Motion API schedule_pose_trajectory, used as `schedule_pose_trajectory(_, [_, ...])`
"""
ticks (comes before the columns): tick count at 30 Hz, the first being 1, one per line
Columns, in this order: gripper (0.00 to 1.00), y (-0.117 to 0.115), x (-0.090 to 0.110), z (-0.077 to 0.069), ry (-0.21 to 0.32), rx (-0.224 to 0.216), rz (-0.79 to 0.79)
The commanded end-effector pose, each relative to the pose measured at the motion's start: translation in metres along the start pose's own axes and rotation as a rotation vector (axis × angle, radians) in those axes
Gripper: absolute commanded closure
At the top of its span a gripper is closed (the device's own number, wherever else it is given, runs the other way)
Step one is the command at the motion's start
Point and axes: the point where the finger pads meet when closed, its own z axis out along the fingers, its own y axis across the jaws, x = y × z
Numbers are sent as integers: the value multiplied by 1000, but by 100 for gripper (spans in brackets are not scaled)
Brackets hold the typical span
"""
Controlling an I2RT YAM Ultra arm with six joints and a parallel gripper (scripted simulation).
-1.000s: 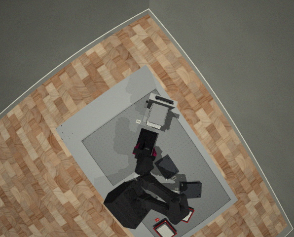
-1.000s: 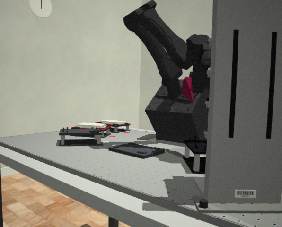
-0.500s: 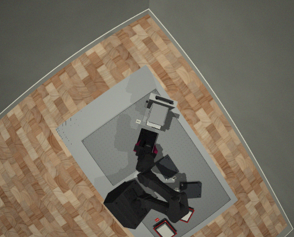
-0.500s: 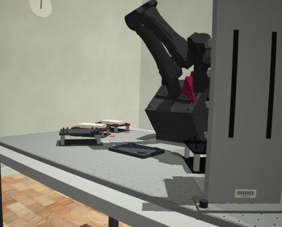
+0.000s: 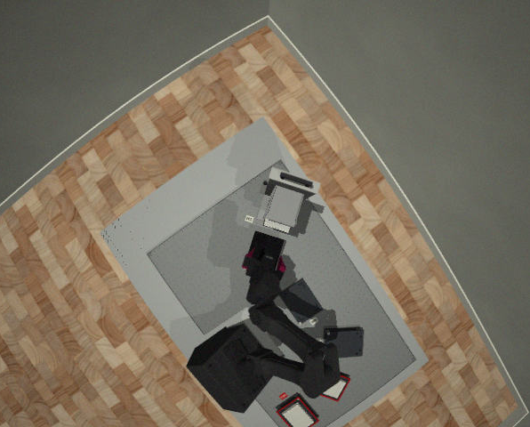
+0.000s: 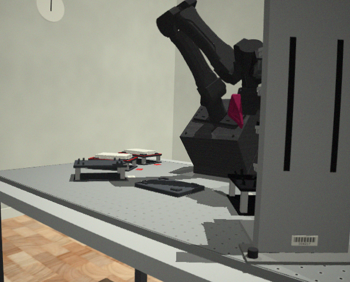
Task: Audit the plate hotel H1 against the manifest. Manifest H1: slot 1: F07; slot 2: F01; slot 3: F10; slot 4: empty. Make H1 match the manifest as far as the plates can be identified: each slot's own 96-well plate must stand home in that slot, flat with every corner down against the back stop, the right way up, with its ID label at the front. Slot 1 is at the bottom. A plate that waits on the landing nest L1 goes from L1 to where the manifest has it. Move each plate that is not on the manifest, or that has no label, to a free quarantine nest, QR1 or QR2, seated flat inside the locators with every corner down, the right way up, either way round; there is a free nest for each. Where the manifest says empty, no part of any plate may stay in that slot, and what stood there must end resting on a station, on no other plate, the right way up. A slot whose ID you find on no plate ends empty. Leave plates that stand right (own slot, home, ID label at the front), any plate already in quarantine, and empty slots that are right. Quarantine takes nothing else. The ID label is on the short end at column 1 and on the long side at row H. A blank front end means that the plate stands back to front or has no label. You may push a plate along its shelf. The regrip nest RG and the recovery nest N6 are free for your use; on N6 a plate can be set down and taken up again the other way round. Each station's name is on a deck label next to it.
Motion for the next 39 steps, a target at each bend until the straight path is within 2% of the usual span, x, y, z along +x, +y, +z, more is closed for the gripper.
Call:
schedule_pose_trajectory(1, [0, 2, -7, 1, -12, -9, 5])
schedule_pose_trajectory(39, [0, 2, -39, 32, -13, -9, 5])
